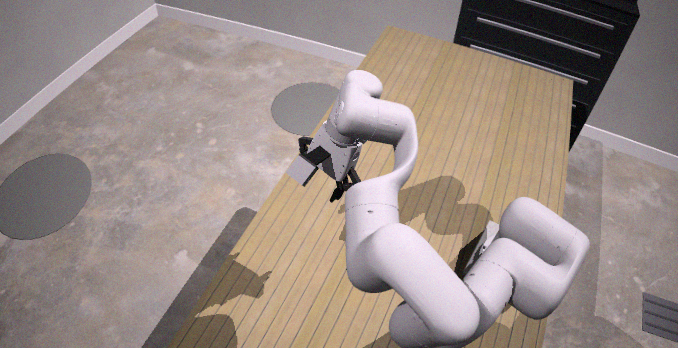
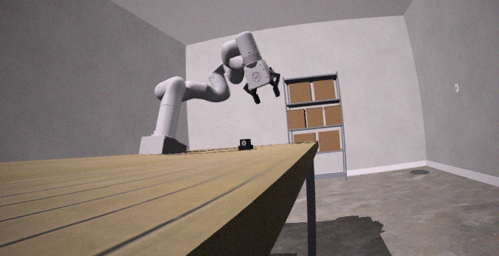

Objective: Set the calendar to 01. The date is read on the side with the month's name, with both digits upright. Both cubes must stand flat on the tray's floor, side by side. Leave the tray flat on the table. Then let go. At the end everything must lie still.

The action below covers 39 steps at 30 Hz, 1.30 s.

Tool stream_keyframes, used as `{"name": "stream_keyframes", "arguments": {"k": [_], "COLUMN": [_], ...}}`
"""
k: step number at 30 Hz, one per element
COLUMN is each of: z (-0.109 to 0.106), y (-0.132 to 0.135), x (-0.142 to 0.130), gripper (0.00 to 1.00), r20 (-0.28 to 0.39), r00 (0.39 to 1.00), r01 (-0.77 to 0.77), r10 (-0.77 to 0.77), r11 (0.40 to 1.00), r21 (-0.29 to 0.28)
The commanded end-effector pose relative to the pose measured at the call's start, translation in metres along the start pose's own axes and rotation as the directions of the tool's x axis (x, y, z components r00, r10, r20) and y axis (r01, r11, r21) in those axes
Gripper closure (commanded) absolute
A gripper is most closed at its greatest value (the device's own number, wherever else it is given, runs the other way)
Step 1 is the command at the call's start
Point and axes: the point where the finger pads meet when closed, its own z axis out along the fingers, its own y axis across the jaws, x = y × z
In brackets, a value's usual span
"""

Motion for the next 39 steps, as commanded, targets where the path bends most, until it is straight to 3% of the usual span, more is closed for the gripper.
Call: {"name": "stream_keyframes", "arguments": {"k": [1,5,7,18,19,29,31,39], "z": [-0.001,-0.001,0.005,0.005,0.007,0.007,0.01,0.01], "y": [0.001,0.001,-0.019,-0.019,-0.028,-0.028,-0.043,-0.043], "x": [0.0,0.0,-0.027,-0.027,-0.038,-0.038,-0.057,-0.057], "gripper": [0.0,0.0,0.0,0.0,0.0,0.0,0.0,0.0], "r20": [0.0,0.0,0.073,0.073,0.1,0.1,0.141,0.141], "r00": [1.0,1.0,0.993,0.993,0.986,0.986,0.969,0.969], "r01": [0.003,0.003,0.089,0.089,0.126,0.126,0.186,0.186], "r10": [-0.003,-0.003,-0.093,-0.093,-0.134,-0.134,-0.205,-0.205], "r11": [1.0,1.0,0.995,0.995,0.989,0.989,0.973,0.973], "r21": [-0.003,-0.003,0.053,0.053,0.081,0.081,0.133,0.133]}}
